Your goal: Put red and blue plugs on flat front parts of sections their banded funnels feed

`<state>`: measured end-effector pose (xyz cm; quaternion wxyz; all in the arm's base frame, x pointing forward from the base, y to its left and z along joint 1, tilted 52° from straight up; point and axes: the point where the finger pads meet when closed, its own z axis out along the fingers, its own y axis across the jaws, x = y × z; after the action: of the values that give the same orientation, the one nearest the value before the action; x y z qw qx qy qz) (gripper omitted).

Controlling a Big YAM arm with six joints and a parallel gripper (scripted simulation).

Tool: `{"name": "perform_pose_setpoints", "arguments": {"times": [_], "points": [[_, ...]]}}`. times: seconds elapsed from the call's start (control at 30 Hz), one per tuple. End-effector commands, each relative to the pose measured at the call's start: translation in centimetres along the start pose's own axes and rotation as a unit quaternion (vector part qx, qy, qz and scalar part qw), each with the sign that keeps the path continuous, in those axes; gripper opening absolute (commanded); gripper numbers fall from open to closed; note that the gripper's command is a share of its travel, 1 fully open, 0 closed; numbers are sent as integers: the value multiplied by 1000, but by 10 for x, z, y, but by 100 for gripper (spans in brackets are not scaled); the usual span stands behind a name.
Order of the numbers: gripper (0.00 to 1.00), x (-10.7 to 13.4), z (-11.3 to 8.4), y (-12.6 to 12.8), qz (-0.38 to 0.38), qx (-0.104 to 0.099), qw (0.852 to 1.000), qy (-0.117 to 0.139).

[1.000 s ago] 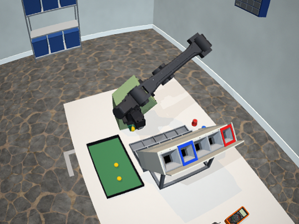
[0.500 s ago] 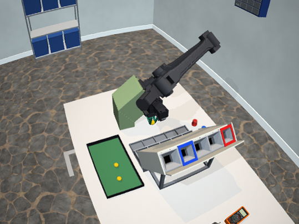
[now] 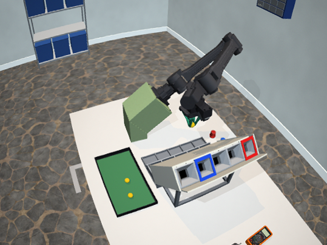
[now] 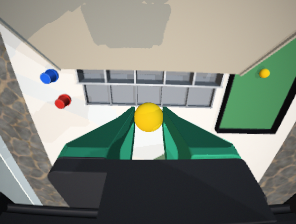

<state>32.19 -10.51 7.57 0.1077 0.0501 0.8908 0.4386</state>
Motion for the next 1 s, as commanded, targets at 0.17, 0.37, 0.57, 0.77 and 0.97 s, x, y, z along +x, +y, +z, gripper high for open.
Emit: {"name": "perform_pose_setpoints", "arguments": {"times": [0.17, 0.37, 0.57, 0.77, 0.97], "points": [[0, -46, -37, 59, -5, 14, 1000, -17], [0, -65, -57, 104, -5, 14, 1000, -25], [0, -76, -68, 129, -5, 13, 999, -29], [0, -83, -74, 144, -2, 11, 999, -30], [0, -87, -80, 156, -5, 13, 999, -34]]}}
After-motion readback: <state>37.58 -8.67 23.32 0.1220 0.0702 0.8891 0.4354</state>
